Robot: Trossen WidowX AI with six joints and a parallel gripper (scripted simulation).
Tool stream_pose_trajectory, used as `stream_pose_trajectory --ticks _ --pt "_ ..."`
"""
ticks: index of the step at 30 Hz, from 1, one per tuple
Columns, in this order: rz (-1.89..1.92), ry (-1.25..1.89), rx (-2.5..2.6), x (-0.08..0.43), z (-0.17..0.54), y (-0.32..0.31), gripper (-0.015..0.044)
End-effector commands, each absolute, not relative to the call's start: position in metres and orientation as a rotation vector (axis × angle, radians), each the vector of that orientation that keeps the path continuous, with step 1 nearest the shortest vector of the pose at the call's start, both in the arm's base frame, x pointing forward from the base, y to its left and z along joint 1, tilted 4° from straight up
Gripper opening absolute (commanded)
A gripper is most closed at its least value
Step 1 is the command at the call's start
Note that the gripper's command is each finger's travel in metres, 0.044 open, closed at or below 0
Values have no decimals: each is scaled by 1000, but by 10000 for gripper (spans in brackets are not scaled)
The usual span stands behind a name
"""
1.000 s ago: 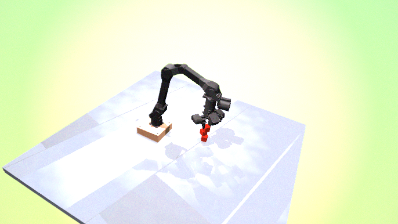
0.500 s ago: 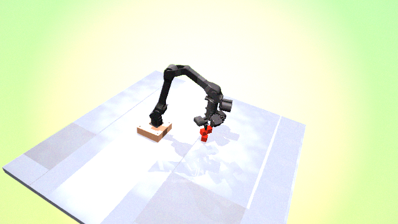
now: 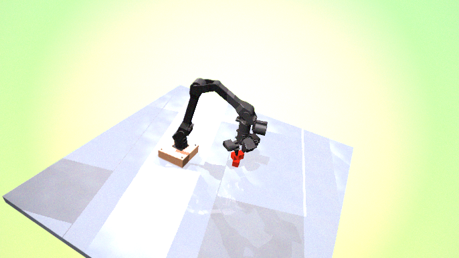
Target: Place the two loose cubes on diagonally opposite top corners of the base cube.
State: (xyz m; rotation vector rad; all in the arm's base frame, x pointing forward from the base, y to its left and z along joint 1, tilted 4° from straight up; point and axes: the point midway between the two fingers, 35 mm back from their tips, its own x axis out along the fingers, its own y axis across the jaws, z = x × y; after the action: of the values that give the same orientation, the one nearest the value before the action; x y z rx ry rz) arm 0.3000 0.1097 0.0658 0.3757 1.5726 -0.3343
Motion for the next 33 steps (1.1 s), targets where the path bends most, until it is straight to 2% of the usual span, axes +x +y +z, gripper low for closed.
stream_pose_trajectory --ticks 1,12,33 --pt "-338 1579 382 300 61 111 105" --pt "-338 1579 382 300 35 112 105" --pt "-338 1579 382 300 35 112 105"
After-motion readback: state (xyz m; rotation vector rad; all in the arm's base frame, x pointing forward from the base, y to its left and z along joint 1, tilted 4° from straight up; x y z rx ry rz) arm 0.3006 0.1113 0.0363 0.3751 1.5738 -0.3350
